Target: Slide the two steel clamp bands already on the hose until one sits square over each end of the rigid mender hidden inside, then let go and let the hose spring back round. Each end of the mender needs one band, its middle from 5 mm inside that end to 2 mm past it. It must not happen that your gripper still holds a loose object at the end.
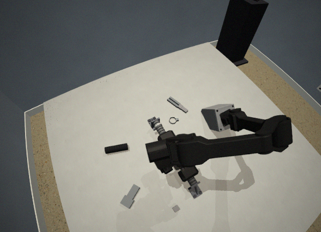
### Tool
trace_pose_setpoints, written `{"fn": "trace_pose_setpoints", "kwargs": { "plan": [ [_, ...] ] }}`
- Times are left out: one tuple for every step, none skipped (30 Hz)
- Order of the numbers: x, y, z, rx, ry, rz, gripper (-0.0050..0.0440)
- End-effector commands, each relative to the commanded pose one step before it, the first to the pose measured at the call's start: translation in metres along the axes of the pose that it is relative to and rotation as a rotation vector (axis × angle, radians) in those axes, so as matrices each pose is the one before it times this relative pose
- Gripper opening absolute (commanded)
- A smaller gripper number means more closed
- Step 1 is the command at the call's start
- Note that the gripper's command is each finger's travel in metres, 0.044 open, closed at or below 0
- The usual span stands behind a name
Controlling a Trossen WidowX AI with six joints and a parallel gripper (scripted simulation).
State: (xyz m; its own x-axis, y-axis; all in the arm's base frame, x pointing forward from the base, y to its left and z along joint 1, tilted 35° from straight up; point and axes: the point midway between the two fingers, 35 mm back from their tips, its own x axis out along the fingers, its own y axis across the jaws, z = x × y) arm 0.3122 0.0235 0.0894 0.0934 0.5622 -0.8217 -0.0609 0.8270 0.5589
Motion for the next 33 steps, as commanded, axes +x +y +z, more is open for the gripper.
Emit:
{"fn": "trace_pose_setpoints", "kwargs": {
  "plan": [
    [0.00000,0.00000,0.00000,0.00000,0.00000,0.00000,0.0114],
    [0.00000,0.00000,0.00000,0.00000,0.00000,0.00000,0.0138],
    [0.00000,0.00000,0.00000,0.00000,0.00000,0.00000,0.0162],
    [0.00000,0.00000,0.00000,0.00000,0.00000,0.00000,0.0186],
    [0.00000,0.00000,0.00000,0.00000,0.00000,0.00000,0.0210],
    [0.00000,0.00000,0.00000,0.00000,0.00000,0.00000,0.0234],
    [0.00000,0.00000,0.00000,0.00000,0.00000,0.00000,0.0258],
    [0.00000,0.00000,0.00000,0.00000,0.00000,0.00000,0.0282],
    [0.00000,0.00000,0.00000,0.00000,0.00000,0.00000,0.0306],
    [0.00000,0.00000,0.00000,0.00000,0.00000,0.00000,0.0330],
    [0.00000,0.00000,0.00000,0.00000,0.00000,0.00000,0.0354],
    [0.00000,0.00000,0.00000,0.00000,0.00000,0.00000,0.0378],
    [0.00000,0.00000,0.00000,0.00000,0.00000,0.00000,0.0402],
    [0.00000,0.00000,0.00000,0.00000,0.00000,0.00000,0.0426],
    [0.00000,0.00000,0.00000,0.00000,0.00000,0.00000,0.0426],
    [0.00000,0.00000,0.00000,0.00000,0.00000,0.00000,0.0426],
    [-0.00044,0.00005,0.00022,-0.00035,-0.00108,-0.00004,0.0440],
    [0.00000,0.00000,0.00000,0.00000,0.00000,0.00000,0.0440],
    [0.00000,0.00000,0.00000,0.00000,0.00000,0.00000,0.0440],
    [0.00000,0.00000,0.00000,0.00000,0.00000,0.00000,0.0440],
    [0.00000,0.00000,0.00000,0.00000,0.00000,0.00000,0.0440],
    [0.00000,0.00000,0.00000,0.00000,0.00000,0.00000,0.0440],
    [0.00000,0.00000,0.00000,0.00000,0.00000,0.00000,0.0440],
    [0.00000,0.00000,0.00000,0.00000,0.00000,0.00000,0.0440],
    [0.00000,0.00000,0.00000,0.00000,0.00000,0.00000,0.0440],
    [0.00000,0.00000,0.00000,0.00000,0.00000,0.00000,0.0440],
    [0.00000,0.00000,0.00000,0.00000,0.00000,0.00000,0.0440],
    [0.00000,0.00000,0.00000,0.00000,0.00000,0.00000,0.0440],
    [0.00000,0.00000,0.00000,0.00000,0.00000,0.00000,0.0440],
    [0.00000,0.00000,0.00000,0.00000,0.00000,0.00000,0.0440],
    [0.00000,0.00000,0.00000,0.00000,0.00000,0.00000,0.0440],
    [0.00000,0.00000,0.00000,0.00000,0.00000,0.00000,0.0440],
    [0.00000,0.00000,0.00000,0.00000,0.00000,0.00000,0.0440]
  ]
}}
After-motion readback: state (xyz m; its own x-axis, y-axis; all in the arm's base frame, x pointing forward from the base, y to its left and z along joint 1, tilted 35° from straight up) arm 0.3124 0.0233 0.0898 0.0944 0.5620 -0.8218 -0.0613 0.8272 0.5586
